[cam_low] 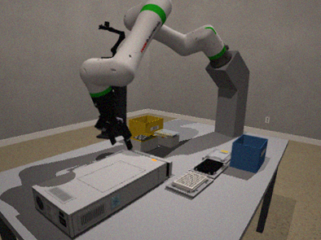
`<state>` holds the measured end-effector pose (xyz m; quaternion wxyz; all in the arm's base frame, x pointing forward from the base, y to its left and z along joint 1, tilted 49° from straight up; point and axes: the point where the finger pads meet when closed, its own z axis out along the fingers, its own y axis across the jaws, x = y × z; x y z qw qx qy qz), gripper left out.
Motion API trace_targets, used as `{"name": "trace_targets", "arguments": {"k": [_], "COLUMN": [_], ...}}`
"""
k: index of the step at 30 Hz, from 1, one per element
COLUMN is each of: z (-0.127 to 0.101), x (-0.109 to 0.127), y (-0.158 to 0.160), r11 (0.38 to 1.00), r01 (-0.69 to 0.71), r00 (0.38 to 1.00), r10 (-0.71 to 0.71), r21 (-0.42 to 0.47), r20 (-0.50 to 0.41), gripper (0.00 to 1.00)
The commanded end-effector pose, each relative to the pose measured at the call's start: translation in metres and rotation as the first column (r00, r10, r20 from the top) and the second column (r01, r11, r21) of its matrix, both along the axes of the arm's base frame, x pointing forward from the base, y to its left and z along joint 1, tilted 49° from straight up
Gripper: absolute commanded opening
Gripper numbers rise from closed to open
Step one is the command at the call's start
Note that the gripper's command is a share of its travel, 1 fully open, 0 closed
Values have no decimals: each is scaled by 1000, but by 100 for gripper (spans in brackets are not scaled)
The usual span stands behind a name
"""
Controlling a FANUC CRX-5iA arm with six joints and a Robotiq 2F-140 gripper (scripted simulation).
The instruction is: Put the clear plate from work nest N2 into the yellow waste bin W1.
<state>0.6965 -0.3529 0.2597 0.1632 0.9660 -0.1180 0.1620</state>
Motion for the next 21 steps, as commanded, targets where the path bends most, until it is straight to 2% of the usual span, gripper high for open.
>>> {"name": "trace_targets", "arguments": {"k": [1,21], "z": [0,-15], "x": [2,16], "y": [-1,-10], "r11": [1000,1000], "r01": [0,0], "r00": [1000,1000], "r10": [0,0], "r21": [-1,-1], "r20": [2,2], "gripper": [70,70]}}
